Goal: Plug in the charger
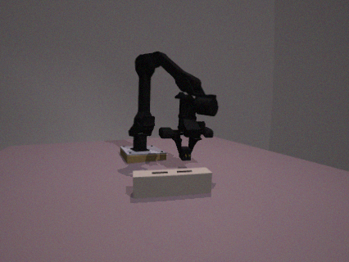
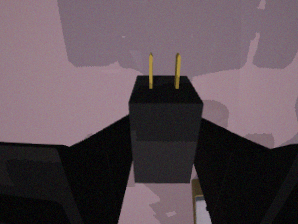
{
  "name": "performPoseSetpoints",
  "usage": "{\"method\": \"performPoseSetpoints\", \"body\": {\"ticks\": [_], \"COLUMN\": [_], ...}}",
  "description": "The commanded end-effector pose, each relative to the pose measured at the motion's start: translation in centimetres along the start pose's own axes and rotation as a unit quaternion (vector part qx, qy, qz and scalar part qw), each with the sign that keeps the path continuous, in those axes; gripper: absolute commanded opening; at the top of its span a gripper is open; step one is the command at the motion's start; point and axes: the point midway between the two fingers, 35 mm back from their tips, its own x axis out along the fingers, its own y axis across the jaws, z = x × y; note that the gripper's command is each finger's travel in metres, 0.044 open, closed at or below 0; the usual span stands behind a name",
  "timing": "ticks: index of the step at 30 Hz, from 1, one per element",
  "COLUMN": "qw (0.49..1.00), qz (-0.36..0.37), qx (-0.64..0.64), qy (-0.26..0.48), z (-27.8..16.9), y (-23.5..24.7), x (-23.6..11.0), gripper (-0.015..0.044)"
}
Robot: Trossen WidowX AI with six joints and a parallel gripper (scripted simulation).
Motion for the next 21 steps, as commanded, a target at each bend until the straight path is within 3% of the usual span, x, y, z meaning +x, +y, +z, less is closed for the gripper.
{"method": "performPoseSetpoints", "body": {"ticks": [1,21], "qw": [1.0,1.0], "qz": [0.004,0.005], "qx": [-0.001,0.01], "qy": [-0.008,-0.01], "z": [-0.2,2.5], "y": [0.0,-1.6], "x": [-1.9,-0.6], "gripper": [0.0,0.0]}}
